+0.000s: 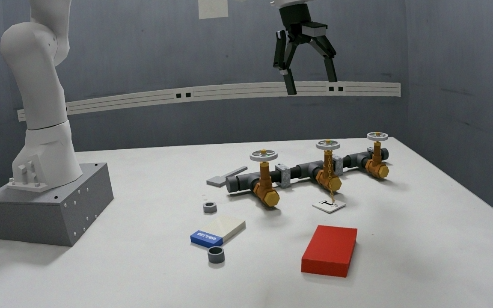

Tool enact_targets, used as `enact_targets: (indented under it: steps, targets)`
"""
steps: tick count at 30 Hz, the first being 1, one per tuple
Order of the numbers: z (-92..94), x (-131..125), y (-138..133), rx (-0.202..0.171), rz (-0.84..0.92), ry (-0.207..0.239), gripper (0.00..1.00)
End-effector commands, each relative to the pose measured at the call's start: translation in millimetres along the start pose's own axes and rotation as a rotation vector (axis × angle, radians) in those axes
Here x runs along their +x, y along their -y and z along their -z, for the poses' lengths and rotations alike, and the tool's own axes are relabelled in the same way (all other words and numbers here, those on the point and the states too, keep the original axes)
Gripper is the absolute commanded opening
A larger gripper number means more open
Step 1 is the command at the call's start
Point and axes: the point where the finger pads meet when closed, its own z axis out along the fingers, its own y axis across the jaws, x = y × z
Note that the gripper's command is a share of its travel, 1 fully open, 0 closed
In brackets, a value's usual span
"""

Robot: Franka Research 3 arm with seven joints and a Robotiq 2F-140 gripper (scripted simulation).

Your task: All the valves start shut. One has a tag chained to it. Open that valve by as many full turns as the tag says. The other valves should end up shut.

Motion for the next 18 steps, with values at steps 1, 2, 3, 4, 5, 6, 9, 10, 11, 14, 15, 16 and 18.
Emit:
enact_targets:
  steps: [1,2,3,4,5,6,9,10,11,14,15,16,18]
  targets:
    - [-1.8,1.6,-2.6,-0.01,0.091,0.006,1.0]
    - [-3.5,5.0,-4.2,-0.014,0.113,0.007,1.0]
    - [-4.1,6.2,-4.7,-0.015,0.121,0.008,1.0]
    - [-4.7,7.4,-5.3,-0.017,0.128,0.008,1.0]
    - [-5.3,8.6,-5.9,-0.018,0.136,0.009,1.0]
    - [-5.9,9.8,-6.4,-0.02,0.144,0.009,1.0]
    - [-7.6,13.3,-8.1,-0.024,0.167,0.011,1.0]
    - [-8.2,14.5,-8.7,-0.025,0.175,0.012,1.0]
    - [-8.8,15.6,-9.2,-0.027,0.183,0.012,1.0]
    - [-10.5,19.0,-10.9,-0.031,0.205,0.014,1.0]
    - [-11.1,20.3,-11.5,-0.032,0.213,0.015,1.0]
    - [-11.7,21.5,-12.1,-0.034,0.221,0.016,1.0]
    - [-11.7,21.5,-12.1,-0.034,0.221,0.016,1.0]
